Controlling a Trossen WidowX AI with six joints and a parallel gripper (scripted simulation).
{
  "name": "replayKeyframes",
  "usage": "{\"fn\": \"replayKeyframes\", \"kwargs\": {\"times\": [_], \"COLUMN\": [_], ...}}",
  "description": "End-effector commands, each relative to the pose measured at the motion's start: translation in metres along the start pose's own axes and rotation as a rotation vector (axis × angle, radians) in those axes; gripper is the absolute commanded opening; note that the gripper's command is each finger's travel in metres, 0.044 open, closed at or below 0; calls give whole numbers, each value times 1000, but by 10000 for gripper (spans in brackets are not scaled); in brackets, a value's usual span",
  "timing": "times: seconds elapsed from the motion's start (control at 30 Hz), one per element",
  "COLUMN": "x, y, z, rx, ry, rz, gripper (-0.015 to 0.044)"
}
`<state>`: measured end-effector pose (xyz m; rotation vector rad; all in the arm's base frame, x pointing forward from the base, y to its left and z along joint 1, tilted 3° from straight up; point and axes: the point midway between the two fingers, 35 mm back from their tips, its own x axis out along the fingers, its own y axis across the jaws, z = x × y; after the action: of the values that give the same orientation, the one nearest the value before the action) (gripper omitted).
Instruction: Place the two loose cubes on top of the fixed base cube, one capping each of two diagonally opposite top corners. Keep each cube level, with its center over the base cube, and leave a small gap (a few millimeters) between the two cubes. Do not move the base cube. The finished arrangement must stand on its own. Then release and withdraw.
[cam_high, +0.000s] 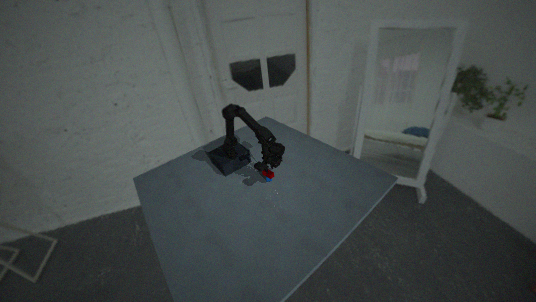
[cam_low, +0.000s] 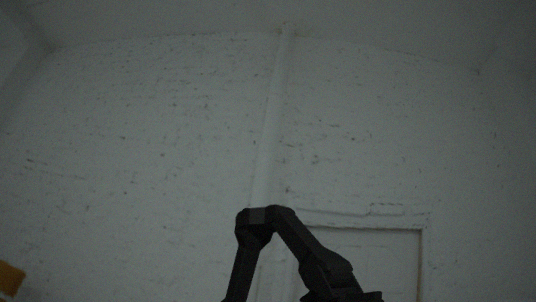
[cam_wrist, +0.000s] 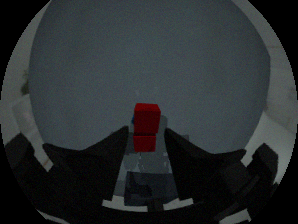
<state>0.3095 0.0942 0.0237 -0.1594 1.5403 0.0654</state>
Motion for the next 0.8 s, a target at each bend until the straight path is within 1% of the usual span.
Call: {"fn": "replayKeyframes", "kwargs": {"times": [0.0,0.77], "x": [-8,-34], "y": [0,0], "z": [2,1], "rx": [4,4], "ry": [-9,-9], "rz": [2,2], "gripper": [205,205]}}
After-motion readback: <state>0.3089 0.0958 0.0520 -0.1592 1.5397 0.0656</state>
